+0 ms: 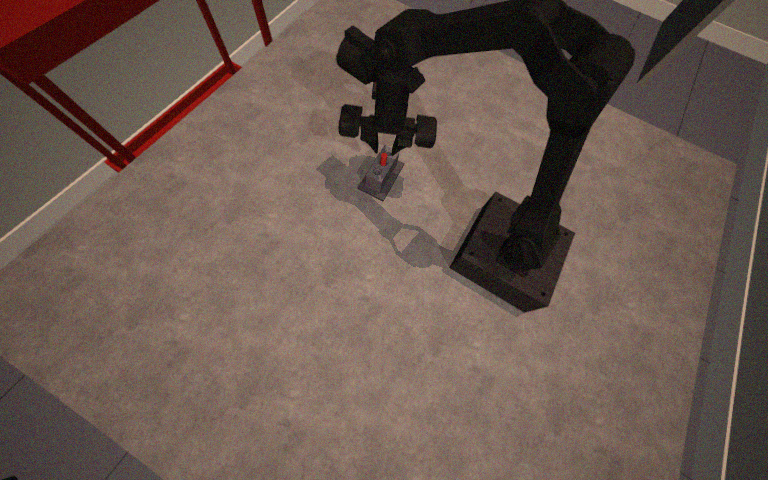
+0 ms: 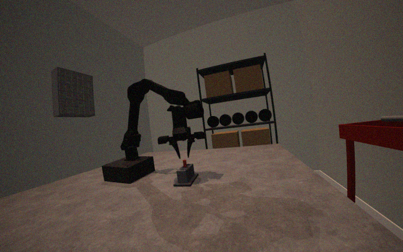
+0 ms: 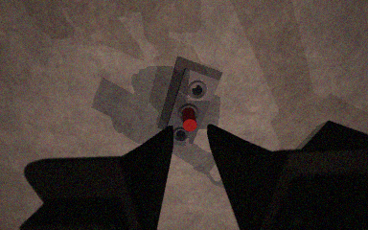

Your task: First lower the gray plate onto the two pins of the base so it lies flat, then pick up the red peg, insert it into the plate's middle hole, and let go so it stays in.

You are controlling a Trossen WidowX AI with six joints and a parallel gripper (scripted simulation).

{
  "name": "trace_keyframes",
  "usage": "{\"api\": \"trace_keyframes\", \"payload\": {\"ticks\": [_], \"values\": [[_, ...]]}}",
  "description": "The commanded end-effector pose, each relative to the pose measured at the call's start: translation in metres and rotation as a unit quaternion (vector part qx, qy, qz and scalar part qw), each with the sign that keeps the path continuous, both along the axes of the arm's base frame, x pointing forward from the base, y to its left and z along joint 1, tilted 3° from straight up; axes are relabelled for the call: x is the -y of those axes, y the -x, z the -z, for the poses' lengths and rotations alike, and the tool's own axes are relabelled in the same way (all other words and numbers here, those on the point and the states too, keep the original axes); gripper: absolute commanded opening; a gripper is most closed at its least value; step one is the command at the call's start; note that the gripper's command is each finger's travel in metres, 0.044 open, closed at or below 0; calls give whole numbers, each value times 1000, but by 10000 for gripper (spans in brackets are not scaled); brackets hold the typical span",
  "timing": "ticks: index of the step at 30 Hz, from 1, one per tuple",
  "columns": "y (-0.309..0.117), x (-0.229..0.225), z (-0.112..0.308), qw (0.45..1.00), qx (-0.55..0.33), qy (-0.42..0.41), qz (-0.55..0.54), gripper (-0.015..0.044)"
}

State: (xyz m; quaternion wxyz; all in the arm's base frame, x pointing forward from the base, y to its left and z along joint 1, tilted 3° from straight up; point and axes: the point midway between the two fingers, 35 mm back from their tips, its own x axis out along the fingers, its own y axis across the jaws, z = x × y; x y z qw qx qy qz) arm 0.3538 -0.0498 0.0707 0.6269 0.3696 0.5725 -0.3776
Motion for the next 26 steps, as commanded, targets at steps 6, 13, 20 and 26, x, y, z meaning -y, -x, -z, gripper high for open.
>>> {"api": "trace_keyframes", "payload": {"ticks": [6, 13, 20, 26], "values": [[1, 0, -4, 1000, 2, 1, -1, 150], [2, -1, -5, 1000, 2, 1, -1, 150], [2, -1, -6, 1000, 2, 1, -1, 150], [3, -2, -7, 1000, 2, 1, -1, 150]]}}
